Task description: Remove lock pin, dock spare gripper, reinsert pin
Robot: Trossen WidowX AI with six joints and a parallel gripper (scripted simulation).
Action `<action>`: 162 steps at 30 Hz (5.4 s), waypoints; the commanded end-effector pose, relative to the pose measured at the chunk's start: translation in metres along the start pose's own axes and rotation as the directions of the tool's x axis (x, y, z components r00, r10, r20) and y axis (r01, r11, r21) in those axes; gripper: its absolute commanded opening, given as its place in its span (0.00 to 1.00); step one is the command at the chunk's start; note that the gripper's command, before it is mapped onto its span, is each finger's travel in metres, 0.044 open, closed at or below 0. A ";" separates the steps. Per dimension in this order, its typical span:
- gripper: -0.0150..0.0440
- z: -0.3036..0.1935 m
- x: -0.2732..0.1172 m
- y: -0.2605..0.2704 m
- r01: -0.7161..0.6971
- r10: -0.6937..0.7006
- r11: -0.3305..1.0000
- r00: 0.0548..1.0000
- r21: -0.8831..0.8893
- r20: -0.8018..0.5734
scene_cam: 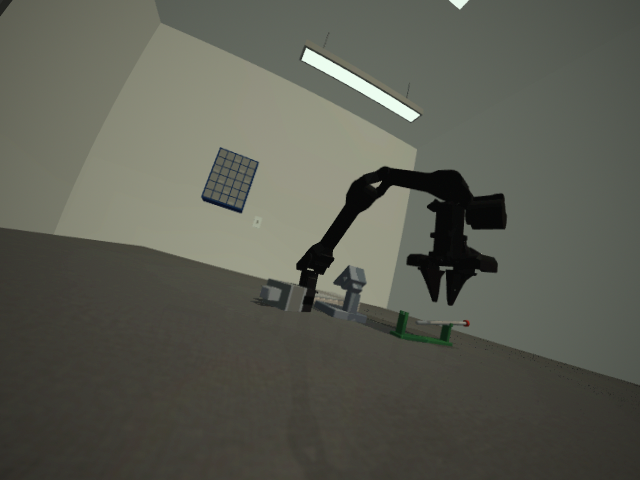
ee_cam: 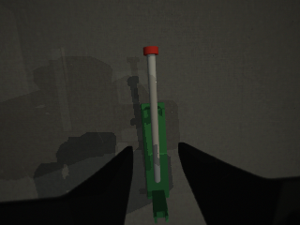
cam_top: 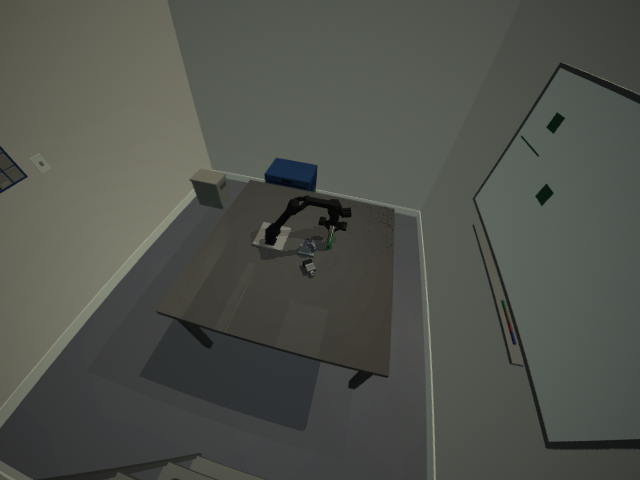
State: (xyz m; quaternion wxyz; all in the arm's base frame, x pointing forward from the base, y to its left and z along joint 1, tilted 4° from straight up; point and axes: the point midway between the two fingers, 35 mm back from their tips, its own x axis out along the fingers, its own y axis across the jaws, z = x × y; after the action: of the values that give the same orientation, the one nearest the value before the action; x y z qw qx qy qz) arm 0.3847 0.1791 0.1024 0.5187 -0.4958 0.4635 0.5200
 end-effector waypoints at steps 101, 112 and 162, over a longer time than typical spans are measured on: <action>0.25 -0.041 0.024 -0.001 -0.024 0.024 1.000 1.000 -0.008 -0.013; 0.25 -0.062 0.016 -0.003 -0.025 0.024 1.000 1.000 -0.012 -0.015; 0.25 -0.068 0.058 -0.003 -0.013 0.013 1.000 1.000 -0.014 -0.011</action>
State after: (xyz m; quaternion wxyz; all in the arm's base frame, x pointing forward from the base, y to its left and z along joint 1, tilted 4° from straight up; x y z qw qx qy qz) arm 0.3925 0.1168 0.0454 0.5136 -0.4997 0.4641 0.5207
